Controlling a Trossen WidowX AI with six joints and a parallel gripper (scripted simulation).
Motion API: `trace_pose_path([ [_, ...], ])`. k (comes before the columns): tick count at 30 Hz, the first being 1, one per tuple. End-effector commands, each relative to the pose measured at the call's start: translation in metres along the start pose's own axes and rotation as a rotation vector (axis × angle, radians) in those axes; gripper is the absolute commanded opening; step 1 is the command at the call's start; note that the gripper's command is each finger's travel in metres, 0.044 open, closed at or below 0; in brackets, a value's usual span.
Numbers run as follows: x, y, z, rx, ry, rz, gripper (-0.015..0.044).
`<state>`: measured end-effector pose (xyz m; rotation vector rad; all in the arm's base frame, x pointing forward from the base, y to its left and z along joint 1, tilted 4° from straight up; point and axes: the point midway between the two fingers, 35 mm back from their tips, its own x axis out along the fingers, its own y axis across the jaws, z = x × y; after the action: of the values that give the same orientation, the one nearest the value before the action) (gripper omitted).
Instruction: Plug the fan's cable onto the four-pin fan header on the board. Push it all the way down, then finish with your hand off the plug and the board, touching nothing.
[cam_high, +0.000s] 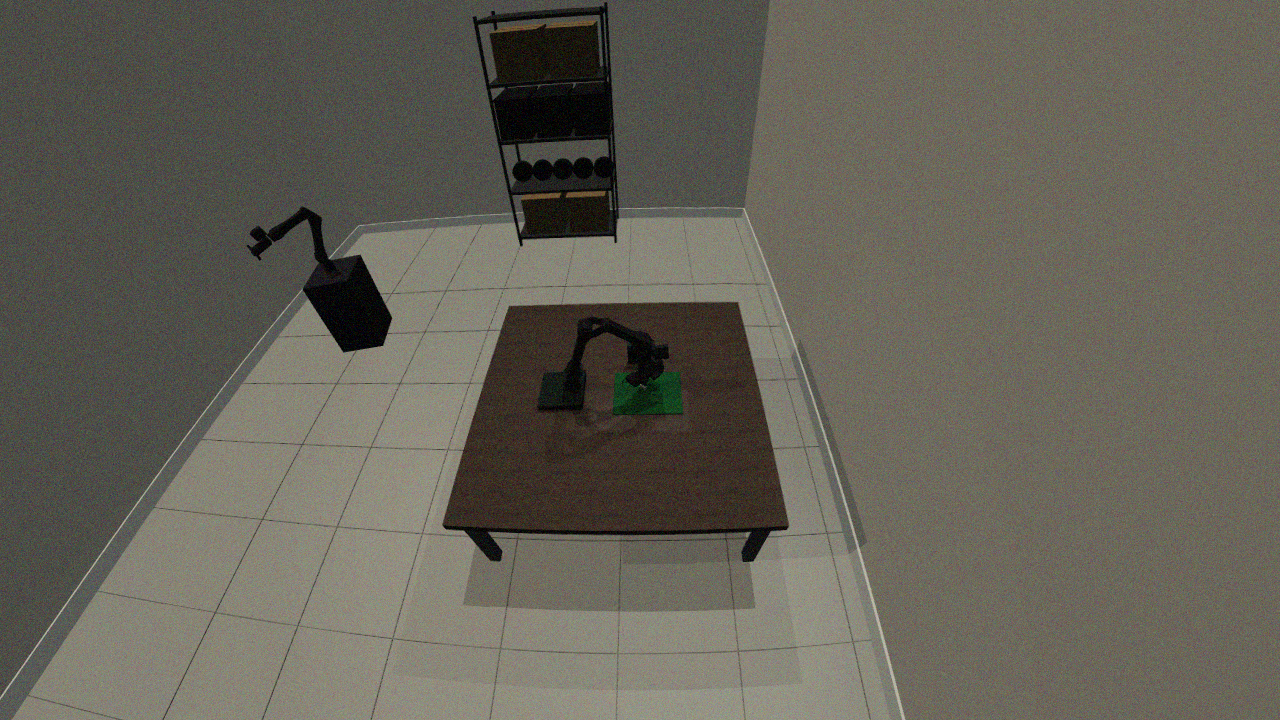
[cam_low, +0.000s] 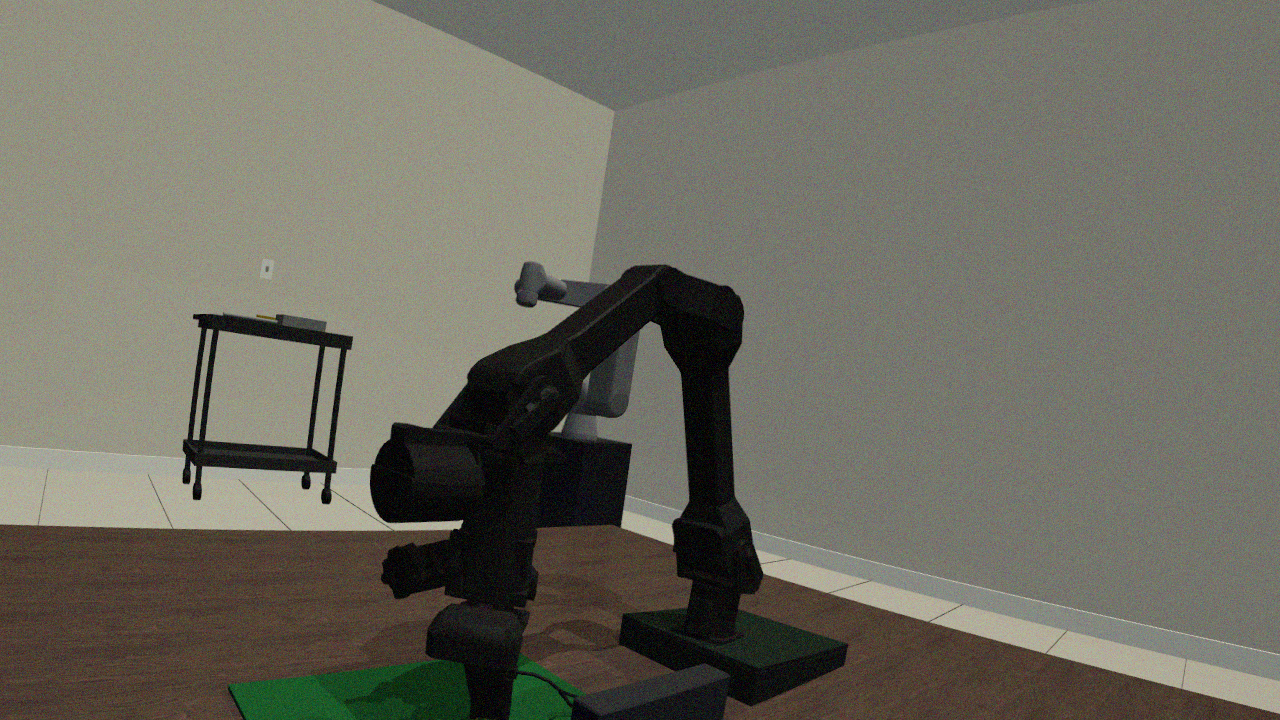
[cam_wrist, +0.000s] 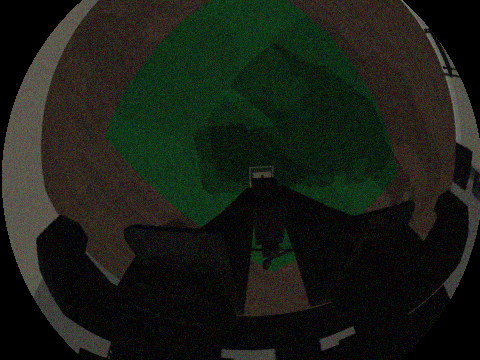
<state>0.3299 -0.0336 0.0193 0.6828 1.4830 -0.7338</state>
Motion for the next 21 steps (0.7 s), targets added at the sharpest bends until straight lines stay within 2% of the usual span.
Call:
trace_pose_path([
  [1,0.0022,-0.0004,-0.0009,0.004,0.004,0.001,0.0000],
  [21,0.0119,-0.0004,-0.0010,0.004,0.004,0.001,0.0000],
])
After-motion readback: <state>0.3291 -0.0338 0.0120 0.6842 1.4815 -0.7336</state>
